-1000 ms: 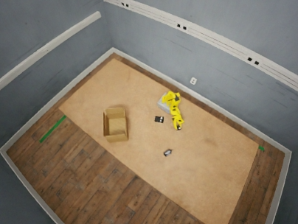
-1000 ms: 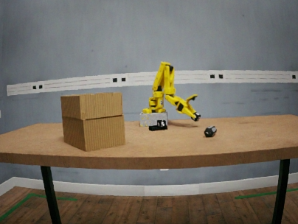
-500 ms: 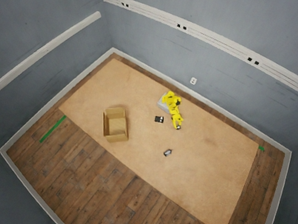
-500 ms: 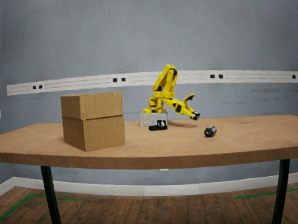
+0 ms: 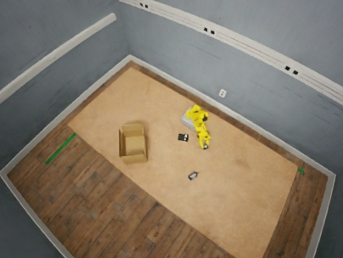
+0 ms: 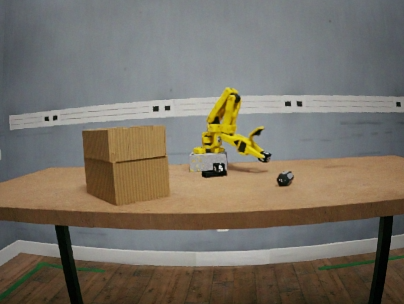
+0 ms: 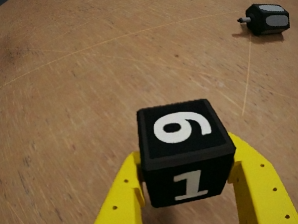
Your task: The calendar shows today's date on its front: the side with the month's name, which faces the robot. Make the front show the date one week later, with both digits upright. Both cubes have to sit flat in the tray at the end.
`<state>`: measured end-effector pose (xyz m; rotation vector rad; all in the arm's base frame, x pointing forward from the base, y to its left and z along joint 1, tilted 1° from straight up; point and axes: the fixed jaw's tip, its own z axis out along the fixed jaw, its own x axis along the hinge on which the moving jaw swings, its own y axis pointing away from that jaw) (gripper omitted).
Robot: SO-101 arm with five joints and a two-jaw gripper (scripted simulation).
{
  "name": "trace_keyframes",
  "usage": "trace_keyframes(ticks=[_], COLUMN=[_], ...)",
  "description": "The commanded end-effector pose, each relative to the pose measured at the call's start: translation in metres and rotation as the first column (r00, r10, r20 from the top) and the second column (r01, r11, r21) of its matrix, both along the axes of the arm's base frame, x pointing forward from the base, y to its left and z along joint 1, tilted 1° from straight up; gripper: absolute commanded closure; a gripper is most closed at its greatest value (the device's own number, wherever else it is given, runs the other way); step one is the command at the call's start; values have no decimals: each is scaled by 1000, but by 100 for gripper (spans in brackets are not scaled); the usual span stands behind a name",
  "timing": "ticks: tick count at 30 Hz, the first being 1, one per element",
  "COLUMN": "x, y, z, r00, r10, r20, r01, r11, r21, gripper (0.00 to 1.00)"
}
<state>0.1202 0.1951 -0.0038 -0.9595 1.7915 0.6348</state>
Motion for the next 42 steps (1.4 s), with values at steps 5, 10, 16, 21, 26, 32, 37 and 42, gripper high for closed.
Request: trace_keyframes(ticks=[5, 10, 16, 21, 26, 32, 37, 42], x=[1, 6, 6, 6, 6, 6, 6, 6], y=[-3, -6, -6, -6, -6, -6, -6, -6], z=[-2, 2, 2, 2, 1, -3, -4, -5], r00=[1000, 999, 999, 999, 999, 999, 999, 999], r10=[-10, -33, -33, -33, -33, -34, -34, -34], r20=[1, 10, 10, 10, 10, 10, 10, 10], r01=[10, 33, 33, 33, 33, 33, 34, 34], r11=[1000, 999, 999, 999, 999, 999, 999, 999], r21=[-7, 7, 7, 7, 7, 7, 7, 7], gripper=[100, 100, 100, 100, 100, 100, 100, 100])
